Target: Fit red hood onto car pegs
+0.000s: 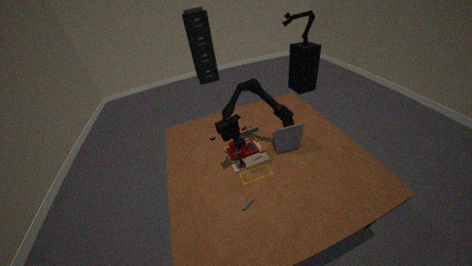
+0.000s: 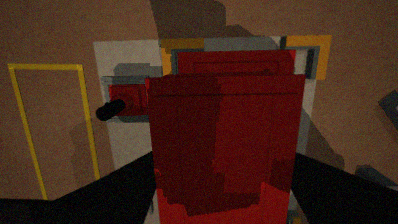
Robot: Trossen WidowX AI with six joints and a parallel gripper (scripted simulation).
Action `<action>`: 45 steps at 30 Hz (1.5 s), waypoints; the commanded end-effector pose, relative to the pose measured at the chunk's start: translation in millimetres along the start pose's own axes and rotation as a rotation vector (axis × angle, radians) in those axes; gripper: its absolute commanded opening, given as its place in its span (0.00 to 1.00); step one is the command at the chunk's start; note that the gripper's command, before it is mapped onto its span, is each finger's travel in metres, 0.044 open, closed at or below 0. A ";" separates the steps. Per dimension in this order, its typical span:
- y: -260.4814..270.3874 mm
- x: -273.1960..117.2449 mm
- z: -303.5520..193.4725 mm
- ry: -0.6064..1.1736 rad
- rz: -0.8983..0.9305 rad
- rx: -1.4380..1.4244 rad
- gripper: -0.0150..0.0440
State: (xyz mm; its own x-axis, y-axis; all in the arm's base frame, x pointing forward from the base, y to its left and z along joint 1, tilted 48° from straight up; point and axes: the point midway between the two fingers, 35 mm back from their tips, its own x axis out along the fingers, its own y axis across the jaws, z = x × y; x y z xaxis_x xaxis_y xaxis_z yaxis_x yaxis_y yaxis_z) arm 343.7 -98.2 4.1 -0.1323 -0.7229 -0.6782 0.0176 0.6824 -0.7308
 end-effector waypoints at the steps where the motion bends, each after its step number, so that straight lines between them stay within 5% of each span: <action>1: -17.5 -3.6 -1.0 -0.009 -0.007 -0.002 0.25; 17: -20.3 46.2 -0.1 -0.007 -0.010 -0.004 0.25; 45: -19.8 47.0 0.7 -0.007 -0.010 -0.003 0.25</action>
State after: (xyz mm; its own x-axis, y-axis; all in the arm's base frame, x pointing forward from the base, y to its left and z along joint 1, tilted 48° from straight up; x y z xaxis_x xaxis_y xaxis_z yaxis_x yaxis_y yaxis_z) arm 337.1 -145.9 -13.3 -0.1275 -0.7278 -0.6738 0.0169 0.6776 -0.7352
